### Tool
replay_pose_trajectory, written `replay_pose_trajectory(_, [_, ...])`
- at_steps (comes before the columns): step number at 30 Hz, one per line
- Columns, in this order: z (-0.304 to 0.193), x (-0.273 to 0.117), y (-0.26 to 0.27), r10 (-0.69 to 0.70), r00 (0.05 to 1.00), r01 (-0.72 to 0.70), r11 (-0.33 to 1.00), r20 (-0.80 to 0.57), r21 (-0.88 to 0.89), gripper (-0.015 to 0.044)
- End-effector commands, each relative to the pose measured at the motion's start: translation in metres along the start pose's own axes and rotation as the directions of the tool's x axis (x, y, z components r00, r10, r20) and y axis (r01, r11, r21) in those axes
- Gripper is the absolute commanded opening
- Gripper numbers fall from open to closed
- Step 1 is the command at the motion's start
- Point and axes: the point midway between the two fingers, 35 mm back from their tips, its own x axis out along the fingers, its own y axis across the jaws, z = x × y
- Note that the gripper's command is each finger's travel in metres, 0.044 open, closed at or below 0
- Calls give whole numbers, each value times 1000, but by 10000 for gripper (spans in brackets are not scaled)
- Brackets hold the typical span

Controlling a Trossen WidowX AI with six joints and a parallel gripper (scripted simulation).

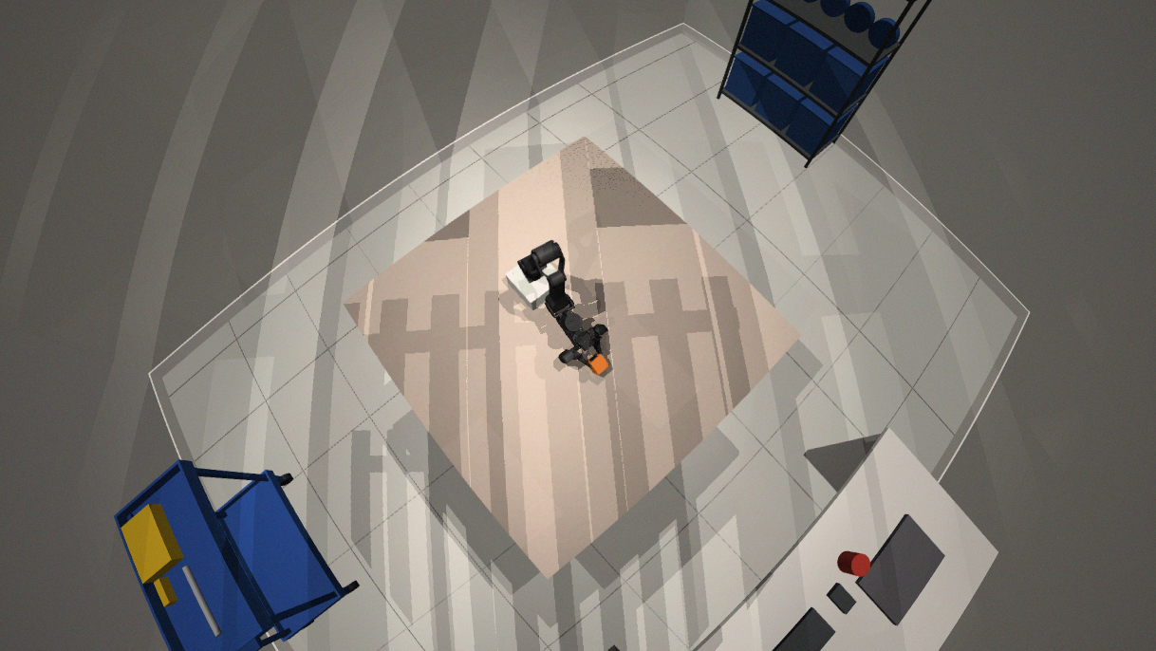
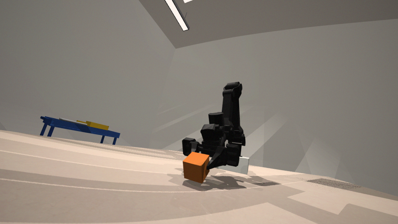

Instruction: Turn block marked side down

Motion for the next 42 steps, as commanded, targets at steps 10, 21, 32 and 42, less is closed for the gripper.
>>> replay_pose_trajectory(10, [2,0,1,5,1000,-5,1000,9,3,184])
replay_pose_trajectory(21, [2,0,1,5,1000,-5,1000,9,3,440])
replay_pose_trajectory(32, [2,0,1,5,1000,-5,1000,9,3,440])
replay_pose_trajectory(42, [2,0,1,5,1000,-5,1000,9,3,440])
